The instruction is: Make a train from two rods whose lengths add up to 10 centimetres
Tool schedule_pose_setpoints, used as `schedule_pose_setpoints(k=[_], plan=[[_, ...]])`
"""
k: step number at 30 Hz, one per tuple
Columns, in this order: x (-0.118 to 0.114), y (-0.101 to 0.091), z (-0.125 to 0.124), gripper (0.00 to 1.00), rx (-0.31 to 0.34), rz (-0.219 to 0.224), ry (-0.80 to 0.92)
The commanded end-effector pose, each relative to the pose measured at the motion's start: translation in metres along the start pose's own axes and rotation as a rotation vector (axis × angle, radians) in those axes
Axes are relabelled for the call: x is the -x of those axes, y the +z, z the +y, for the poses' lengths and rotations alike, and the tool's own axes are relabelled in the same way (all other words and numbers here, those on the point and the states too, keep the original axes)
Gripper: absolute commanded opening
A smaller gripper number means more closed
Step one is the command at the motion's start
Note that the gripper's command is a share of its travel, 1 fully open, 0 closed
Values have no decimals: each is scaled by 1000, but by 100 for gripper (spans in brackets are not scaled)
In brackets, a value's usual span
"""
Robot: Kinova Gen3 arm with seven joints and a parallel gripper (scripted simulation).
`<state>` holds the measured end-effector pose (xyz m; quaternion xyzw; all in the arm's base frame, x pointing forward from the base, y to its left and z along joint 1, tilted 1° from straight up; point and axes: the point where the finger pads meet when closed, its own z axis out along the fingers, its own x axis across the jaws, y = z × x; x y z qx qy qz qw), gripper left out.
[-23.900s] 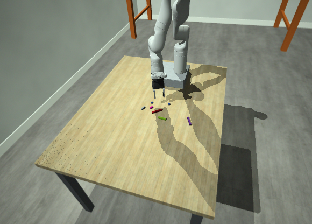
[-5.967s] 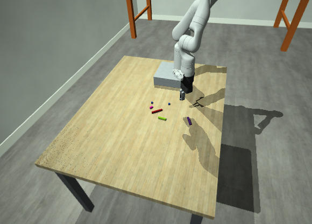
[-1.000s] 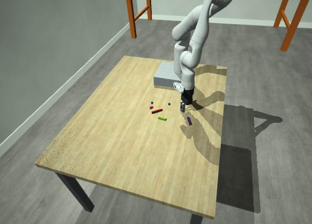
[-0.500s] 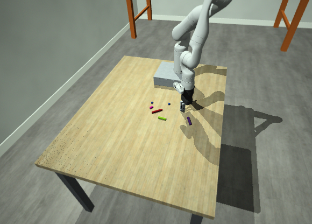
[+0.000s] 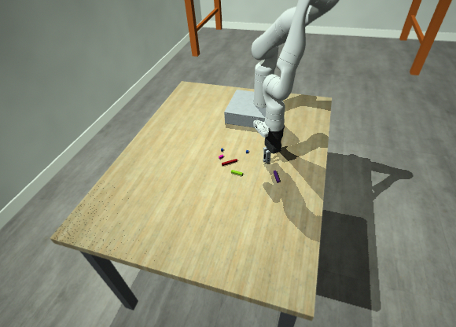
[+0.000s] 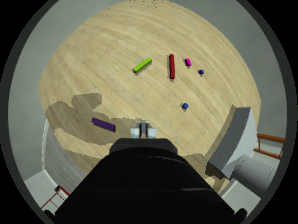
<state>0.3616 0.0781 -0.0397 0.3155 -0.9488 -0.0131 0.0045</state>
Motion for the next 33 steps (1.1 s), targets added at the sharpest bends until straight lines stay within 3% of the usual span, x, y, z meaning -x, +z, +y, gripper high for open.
schedule_pose_setpoints(k=[1,33], plan=[[0,0,-1,24,-2,-1,5],[0,7,-1,24,-3,-1,5]])
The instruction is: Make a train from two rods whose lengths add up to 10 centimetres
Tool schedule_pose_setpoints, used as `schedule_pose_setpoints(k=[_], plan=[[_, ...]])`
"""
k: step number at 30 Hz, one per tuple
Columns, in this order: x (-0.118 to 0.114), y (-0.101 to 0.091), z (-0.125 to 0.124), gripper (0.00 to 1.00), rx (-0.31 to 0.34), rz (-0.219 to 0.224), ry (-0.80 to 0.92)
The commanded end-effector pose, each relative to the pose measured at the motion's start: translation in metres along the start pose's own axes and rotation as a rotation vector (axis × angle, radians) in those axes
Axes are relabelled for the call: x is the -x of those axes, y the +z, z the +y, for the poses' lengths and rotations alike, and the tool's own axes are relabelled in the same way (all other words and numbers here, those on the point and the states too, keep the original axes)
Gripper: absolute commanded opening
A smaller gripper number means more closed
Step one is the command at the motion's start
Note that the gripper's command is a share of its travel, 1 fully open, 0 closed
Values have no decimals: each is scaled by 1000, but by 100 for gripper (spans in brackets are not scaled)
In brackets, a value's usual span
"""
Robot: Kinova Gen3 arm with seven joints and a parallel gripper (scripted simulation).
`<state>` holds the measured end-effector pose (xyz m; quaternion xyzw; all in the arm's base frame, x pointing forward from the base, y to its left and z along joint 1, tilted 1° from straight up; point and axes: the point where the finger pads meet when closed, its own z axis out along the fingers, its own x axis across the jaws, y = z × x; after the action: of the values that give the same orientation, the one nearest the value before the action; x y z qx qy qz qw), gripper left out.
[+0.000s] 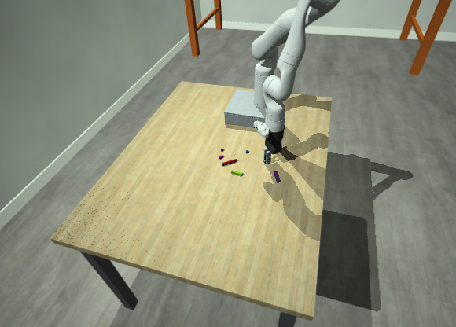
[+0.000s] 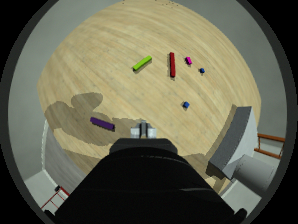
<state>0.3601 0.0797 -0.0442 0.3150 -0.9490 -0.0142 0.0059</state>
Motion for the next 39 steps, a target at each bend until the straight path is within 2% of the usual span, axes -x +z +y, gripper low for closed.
schedule_pose_setpoints(k=[1,39], plan=[[0,4,-3,24,-6,-3,4],[0,7,-3,24,-6,-3,4]])
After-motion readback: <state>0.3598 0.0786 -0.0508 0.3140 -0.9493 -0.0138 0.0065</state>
